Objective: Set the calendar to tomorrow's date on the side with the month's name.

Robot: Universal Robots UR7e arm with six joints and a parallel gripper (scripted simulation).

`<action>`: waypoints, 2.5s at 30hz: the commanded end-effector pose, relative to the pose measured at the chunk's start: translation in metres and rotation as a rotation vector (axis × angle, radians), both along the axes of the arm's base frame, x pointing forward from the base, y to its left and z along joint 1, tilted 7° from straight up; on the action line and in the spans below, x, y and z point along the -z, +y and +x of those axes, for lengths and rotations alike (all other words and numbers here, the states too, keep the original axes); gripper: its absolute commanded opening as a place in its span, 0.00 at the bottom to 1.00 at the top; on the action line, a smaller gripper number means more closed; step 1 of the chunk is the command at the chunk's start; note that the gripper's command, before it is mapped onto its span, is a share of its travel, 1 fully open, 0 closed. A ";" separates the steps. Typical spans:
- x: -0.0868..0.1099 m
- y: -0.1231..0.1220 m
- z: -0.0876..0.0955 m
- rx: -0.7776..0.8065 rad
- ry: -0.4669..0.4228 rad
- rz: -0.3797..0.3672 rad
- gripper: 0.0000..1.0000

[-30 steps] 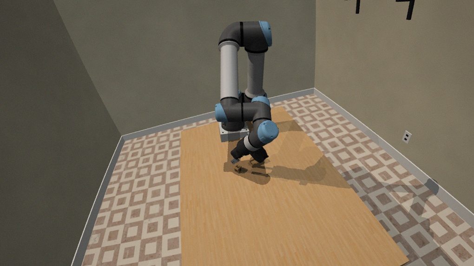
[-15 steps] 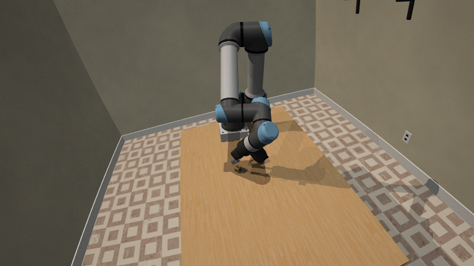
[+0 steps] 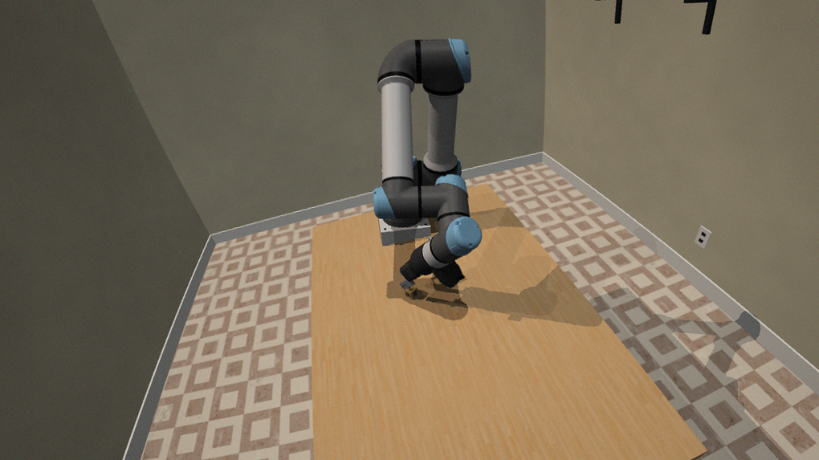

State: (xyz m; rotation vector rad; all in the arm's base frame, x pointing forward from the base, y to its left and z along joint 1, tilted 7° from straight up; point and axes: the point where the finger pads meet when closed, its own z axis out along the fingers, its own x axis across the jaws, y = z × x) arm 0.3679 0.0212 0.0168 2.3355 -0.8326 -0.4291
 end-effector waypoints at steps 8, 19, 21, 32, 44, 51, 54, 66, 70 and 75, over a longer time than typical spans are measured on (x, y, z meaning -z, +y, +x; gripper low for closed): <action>0.018 0.002 0.000 0.000 -0.001 0.000 0.87; 0.035 0.004 0.000 0.000 -0.001 0.000 0.87; 0.036 0.004 0.000 0.000 -0.001 0.000 0.87; 0.046 0.006 0.000 0.000 -0.001 0.000 0.87; 0.047 0.006 0.000 0.000 -0.001 0.000 0.87; 0.047 0.006 0.000 0.000 -0.001 0.000 0.87; 0.047 0.006 0.000 0.000 -0.001 0.000 0.87; 0.047 0.006 0.000 0.000 -0.001 0.000 0.87; 0.047 0.006 0.000 0.000 -0.001 0.000 0.87; 0.047 0.006 0.000 0.000 -0.001 0.000 0.87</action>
